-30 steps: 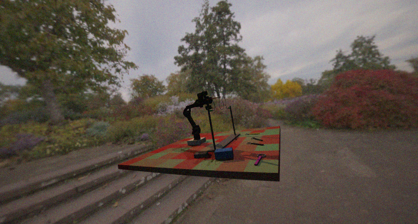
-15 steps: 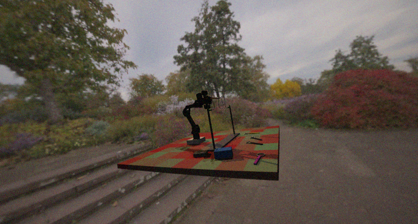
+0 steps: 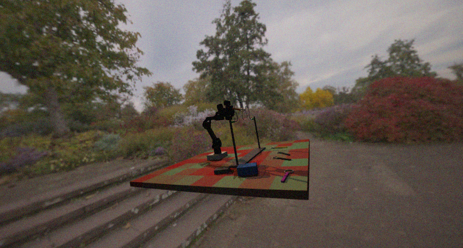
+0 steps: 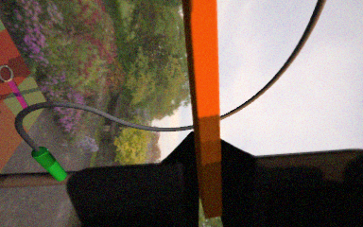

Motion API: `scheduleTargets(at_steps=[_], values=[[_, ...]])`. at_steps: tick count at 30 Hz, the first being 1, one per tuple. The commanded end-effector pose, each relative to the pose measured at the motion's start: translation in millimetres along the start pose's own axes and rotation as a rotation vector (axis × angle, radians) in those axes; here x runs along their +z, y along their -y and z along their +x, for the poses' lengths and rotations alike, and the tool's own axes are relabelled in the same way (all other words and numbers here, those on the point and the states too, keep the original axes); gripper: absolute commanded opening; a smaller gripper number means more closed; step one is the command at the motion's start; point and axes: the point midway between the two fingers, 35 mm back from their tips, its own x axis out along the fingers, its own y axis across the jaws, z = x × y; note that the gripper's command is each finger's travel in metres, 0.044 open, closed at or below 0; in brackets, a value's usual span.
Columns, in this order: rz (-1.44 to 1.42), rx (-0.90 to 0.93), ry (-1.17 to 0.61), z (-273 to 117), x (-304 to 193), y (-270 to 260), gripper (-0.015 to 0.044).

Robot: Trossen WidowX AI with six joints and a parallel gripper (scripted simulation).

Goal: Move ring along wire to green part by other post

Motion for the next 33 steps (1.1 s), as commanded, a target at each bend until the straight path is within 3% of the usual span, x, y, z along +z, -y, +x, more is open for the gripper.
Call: scheduleTargets(at_steps=[1, 33], values=[[-0.042, -0.021, 0.009, 0.2, 0.8, -0.2, -0.015], [-0.158, -0.088, 0.021, 1.0, -4.0, -15.9, -0.015]])
